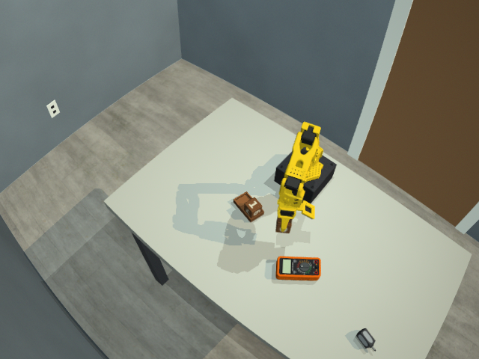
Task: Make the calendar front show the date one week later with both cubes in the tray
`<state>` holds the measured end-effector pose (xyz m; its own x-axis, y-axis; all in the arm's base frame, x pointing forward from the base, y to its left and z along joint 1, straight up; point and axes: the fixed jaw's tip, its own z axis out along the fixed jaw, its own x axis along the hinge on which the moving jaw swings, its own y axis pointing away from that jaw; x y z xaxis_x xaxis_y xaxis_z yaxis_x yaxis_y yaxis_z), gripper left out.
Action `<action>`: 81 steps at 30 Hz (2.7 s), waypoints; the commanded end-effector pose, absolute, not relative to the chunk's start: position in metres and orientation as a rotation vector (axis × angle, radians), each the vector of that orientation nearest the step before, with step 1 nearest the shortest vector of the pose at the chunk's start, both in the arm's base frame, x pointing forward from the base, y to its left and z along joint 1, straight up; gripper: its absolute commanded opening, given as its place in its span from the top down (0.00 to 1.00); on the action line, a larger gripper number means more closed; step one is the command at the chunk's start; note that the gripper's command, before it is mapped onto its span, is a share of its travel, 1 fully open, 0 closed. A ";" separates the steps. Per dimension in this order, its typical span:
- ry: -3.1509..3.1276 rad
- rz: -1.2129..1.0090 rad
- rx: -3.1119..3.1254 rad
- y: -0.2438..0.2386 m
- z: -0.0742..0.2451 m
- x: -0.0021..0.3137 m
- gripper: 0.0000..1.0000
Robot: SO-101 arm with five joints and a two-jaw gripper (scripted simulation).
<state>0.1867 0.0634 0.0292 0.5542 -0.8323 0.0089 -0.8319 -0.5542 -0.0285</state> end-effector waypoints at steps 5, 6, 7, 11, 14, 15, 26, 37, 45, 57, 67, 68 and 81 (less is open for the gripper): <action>1.264 -0.030 -2.849 0.095 0.030 0.180 1.00; 1.253 -0.030 -2.853 0.097 0.030 0.179 1.00; 1.246 -0.029 -2.857 0.098 0.030 0.179 1.00; 1.237 -0.029 -2.860 0.099 0.030 0.178 1.00; 1.237 -0.029 -2.860 0.099 0.030 0.178 1.00; 1.237 -0.029 -2.860 0.099 0.030 0.178 1.00; 1.230 -0.029 -2.863 0.100 0.030 0.178 1.00; 1.221 -0.029 -2.867 0.101 0.030 0.177 1.00; 1.219 -0.029 -2.868 0.101 0.030 0.177 1.00; 1.219 -0.029 -2.868 0.102 0.023 0.178 1.00; 1.219 -0.029 -2.868 0.102 0.005 0.179 1.00; 1.219 -0.029 -2.868 0.102 0.003 0.179 1.00; 1.219 -0.029 -2.868 0.102 -0.006 0.179 1.00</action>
